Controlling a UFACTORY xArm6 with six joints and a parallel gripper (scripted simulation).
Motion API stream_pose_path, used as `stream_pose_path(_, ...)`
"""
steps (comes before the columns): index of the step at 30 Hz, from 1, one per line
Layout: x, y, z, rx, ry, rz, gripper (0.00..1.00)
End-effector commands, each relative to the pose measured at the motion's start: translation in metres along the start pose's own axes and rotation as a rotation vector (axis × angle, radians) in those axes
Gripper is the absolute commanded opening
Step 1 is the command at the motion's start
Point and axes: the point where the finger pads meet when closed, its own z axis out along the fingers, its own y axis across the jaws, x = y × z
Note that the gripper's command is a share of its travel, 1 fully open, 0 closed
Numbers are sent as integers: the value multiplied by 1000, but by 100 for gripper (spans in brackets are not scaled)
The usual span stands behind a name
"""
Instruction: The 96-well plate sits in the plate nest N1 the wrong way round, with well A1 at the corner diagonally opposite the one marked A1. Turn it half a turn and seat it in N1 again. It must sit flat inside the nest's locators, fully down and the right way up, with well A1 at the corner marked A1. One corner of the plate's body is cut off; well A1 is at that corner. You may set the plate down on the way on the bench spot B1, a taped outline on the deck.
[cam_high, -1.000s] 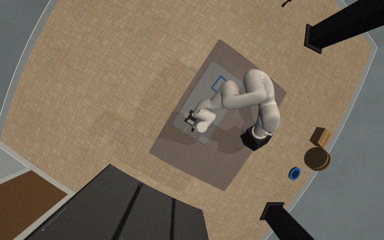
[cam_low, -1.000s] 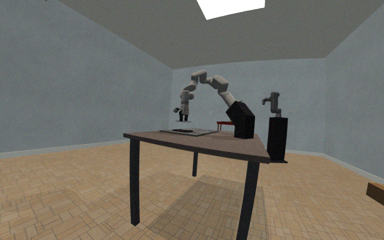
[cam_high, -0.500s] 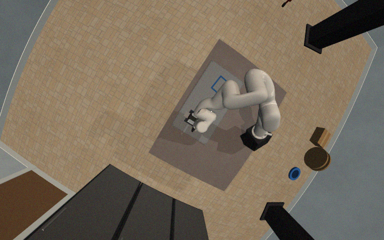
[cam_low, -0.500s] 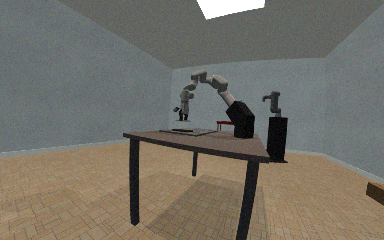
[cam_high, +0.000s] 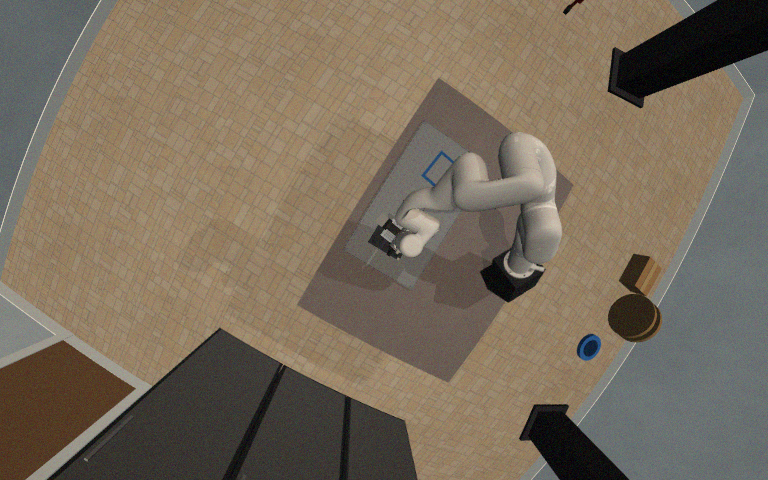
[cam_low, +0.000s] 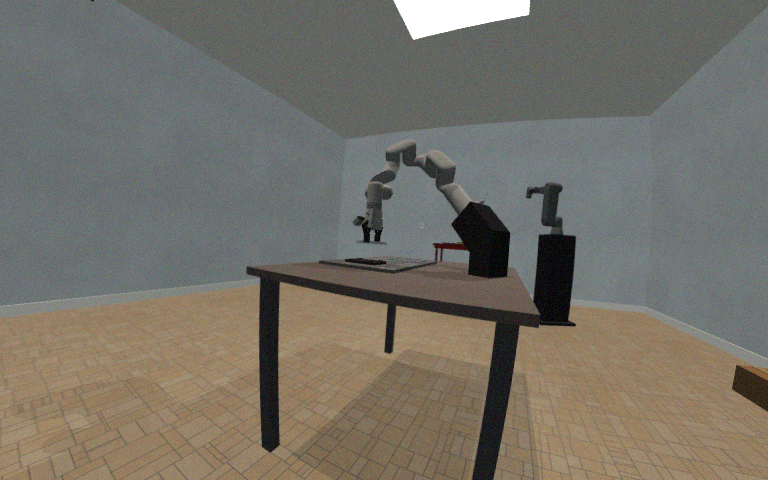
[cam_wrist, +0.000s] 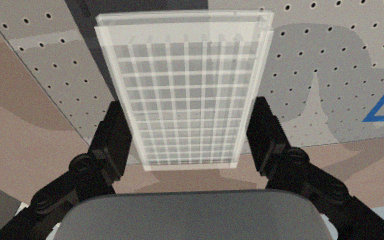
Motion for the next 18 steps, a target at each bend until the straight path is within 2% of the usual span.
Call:
stream_pose_path(1, 0, 20, -1, 4, 4, 3, 0)
stream_pose_path(4, -1, 23, 0, 4, 4, 3, 0)
stream_pose_path(18, -4, 70, 1, 4, 3, 3, 0)
